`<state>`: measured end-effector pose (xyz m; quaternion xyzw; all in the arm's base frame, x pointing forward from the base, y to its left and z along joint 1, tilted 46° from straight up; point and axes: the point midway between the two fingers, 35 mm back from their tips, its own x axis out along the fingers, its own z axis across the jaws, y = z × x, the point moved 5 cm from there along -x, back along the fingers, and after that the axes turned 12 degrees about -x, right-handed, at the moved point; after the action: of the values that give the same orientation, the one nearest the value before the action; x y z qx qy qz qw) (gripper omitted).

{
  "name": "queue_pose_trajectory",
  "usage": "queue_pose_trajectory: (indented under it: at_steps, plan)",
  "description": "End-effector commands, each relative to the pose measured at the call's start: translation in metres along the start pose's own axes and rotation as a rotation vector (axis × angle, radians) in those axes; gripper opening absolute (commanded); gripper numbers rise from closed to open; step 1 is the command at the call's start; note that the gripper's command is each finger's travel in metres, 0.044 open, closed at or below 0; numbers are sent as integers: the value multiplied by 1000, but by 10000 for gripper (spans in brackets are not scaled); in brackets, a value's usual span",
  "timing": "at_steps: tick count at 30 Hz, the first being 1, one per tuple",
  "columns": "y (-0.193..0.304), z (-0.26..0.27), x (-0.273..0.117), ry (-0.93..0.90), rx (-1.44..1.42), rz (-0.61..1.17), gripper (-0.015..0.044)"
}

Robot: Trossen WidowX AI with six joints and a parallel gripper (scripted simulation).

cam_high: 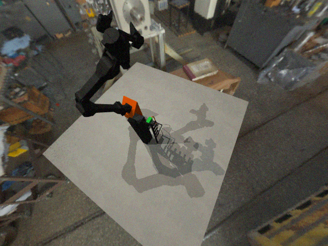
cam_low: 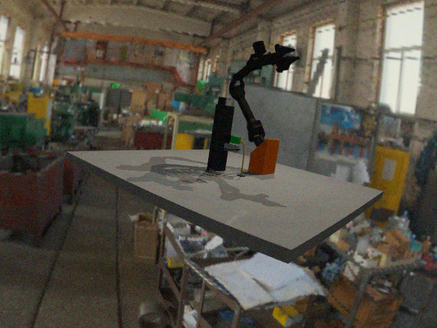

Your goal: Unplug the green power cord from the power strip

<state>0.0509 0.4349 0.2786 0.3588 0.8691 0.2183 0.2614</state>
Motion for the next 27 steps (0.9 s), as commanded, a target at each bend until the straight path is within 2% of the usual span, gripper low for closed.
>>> queue_pose_trajectory:
  at_steps: [1, 9, 18, 27]
  plan:
    - [0, 2, 0, -10, 15, 1, 374]
    - [-28, 98, -31, -460, 652, 100, 164]
    - [-94, 182, -99, -1043, 1311, 331, 160]
    - [-172, 211, -187, -1717, 1718, 687, 160]
